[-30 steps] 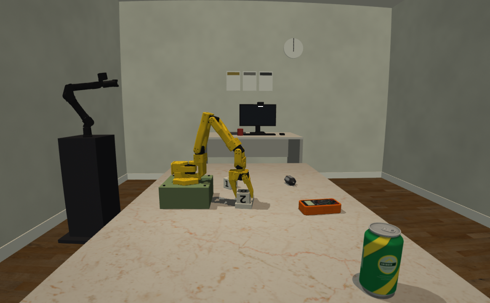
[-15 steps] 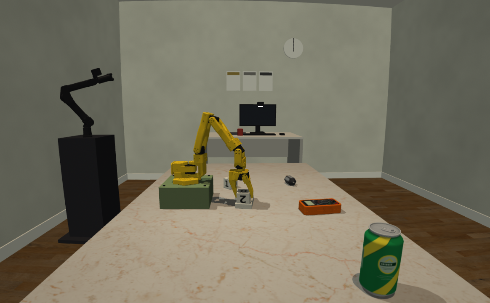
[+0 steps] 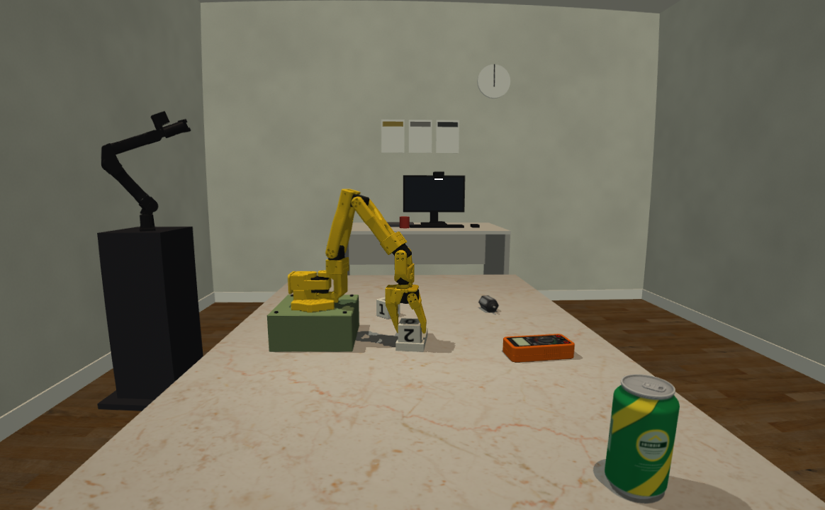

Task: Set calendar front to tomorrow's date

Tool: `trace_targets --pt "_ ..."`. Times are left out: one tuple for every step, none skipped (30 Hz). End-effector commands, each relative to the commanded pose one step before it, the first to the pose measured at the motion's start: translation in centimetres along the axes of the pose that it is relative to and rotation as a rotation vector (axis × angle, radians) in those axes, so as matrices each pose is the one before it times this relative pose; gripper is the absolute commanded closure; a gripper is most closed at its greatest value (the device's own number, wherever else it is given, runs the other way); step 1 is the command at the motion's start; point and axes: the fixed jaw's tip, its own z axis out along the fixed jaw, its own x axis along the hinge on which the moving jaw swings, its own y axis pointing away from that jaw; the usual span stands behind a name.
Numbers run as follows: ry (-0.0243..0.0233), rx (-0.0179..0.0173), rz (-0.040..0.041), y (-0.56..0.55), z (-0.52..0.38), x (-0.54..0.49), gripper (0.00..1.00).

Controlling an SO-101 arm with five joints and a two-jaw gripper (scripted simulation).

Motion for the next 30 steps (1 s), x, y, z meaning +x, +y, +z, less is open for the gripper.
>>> trace_targets --pt "-0.00259 -0.01686 -0.00170 0.235 0.1908 0.077 0.92" --pt "0.00000 0.00000 0.00000 0.000 0.0000 0.000 0.94" --pt "0.00000 0.00000 0.00000 0.000 0.0000 0.000 0.95" --pt "0.00000 0.00000 0.00000 0.000 0.0000 0.000 0.96" --pt "0.00000 0.00000 0.00000 0.000 0.0000 0.000 0.97" --pt "0.00000 0.00000 0.00000 0.000 0.0000 0.000 0.98" --pt "0.00000 0.00000 0.00000 0.000 0.0000 0.000 0.99" --pt "0.00000 0.00000 0.00000 0.000 0.0000 0.000 0.99" --pt "0.00000 0.00000 0.00000 0.000 0.0000 0.000 1.00" --pt "0.00000 0.00000 0.00000 0.000 0.0000 0.000 1.00" --pt "0.00000 0.00000 0.00000 0.000 0.0000 0.000 1.00" --pt "0.00000 0.00000 0.00000 0.000 0.0000 0.000 1.00" --pt "0.00000 0.00000 0.00000 0.000 0.0000 0.000 1.00" --pt "0.00000 0.00000 0.00000 0.000 0.0000 0.000 1.00" --pt "0.00000 -0.00001 0.00000 0.000 -0.0008 0.000 1.00" --pt "0.00000 0.00000 0.00000 0.000 -0.0048 0.000 1.00" --pt "0.00000 0.00000 0.00000 0.000 -0.0114 0.000 1.00" --pt "0.00000 0.00000 0.00000 0.000 -0.0192 0.000 1.00" --pt "0.00000 0.00000 0.00000 0.000 -0.0264 0.000 1.00" --pt "0.00000 0.00000 0.00000 -0.001 -0.0318 0.000 1.00" --pt "0.00000 0.00000 0.00000 0.000 -0.0360 0.001 1.00" --pt "0.00000 0.00000 0.00000 0.000 -0.0372 0.000 1.00" --pt "0.00000 0.00000 0.00000 0.000 -0.0360 0.000 1.00" --pt "0.00000 0.00000 0.00000 -0.001 -0.0324 0.000 1.00" --pt "0.00000 0.00000 0.00000 0.001 -0.0258 0.000 1.00" --pt "0.00000 0.00000 0.00000 0.000 -0.0192 0.001 1.00" --pt "0.00000 0.00000 0.00000 0.000 -0.0120 0.000 1.00" --pt "0.00000 0.00000 0.00000 0.000 -0.0048 0.000 1.00" --pt "0.00000 0.00000 0.00000 0.000 -0.0006 0.000 1.00" --pt "0.00000 0.00000 0.00000 0.000 0.0000 0.000 1.00"
